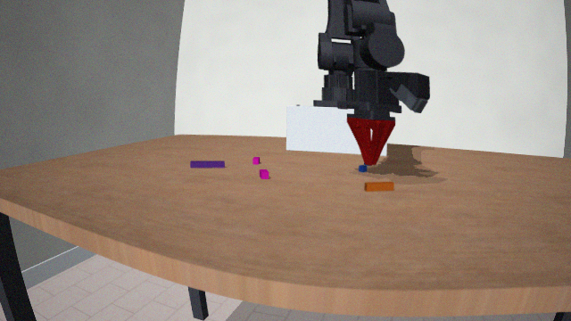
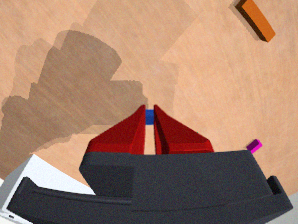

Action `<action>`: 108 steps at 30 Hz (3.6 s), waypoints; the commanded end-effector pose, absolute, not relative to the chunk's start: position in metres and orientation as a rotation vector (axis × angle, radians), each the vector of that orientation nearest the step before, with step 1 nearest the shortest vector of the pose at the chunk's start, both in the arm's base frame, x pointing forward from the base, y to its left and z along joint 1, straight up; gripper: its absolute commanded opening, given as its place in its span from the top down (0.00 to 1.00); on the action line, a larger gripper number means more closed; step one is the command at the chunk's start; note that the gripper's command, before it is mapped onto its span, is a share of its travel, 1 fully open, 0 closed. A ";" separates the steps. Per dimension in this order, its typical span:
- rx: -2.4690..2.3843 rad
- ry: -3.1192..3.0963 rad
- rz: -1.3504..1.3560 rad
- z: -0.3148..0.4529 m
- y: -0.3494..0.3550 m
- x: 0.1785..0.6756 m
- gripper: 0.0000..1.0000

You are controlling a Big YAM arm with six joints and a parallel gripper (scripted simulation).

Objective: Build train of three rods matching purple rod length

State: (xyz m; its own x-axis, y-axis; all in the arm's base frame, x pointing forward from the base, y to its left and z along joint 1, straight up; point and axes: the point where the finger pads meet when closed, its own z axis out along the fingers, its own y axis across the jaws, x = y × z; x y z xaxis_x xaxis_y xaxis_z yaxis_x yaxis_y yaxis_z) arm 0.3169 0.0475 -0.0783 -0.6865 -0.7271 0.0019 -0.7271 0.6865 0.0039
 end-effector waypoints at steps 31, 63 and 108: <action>1.300 -2.895 0.008 -0.072 0.053 0.323 0.96; 1.305 -2.895 0.008 -0.072 0.054 0.323 0.96; 1.294 -2.869 -0.003 -0.083 0.053 0.316 0.96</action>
